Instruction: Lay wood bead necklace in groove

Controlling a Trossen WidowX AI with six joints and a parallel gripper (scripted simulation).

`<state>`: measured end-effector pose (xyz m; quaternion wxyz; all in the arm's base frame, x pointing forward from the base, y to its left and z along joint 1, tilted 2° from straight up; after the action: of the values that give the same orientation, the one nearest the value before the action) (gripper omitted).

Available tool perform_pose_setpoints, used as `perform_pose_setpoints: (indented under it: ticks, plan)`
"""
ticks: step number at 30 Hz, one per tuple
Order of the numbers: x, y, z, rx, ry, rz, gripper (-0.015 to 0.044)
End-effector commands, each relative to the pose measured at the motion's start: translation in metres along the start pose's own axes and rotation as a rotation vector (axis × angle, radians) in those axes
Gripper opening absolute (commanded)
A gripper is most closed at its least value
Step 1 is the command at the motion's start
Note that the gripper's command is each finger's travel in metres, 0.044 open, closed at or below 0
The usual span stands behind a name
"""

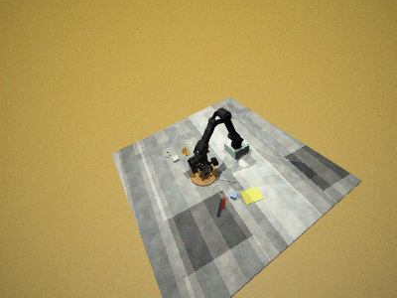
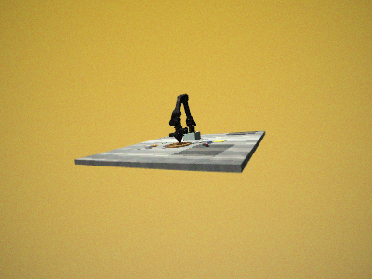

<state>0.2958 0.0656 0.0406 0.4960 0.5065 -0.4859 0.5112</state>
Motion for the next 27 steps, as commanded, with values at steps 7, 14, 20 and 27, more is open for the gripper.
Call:
perform_pose_setpoints:
  ticks: [7, 14, 20, 27]
  plan:
    - [0.000, 0.000, 0.000, 0.000, 0.000, 0.000, 0.0000]
    - [0.006, 0.002, 0.000, 0.005, 0.002, -0.004, 0.0000]
    - [0.006, -0.004, 0.013, 0.004, 0.003, -0.004, 0.0000]
    - [0.006, -0.012, 0.034, 0.004, 0.005, -0.003, 0.0000]
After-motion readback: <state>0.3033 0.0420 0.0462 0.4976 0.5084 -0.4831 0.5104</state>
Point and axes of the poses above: the point midway between the two fingers, 35 mm back from their tips, its own x axis back along the fingers, its own y axis across the jaws, z = x × y, the point moved 7 cm from there along x, back along the fingers, and after that the axes turned 7 degrees about x, right-handed, at the moved point
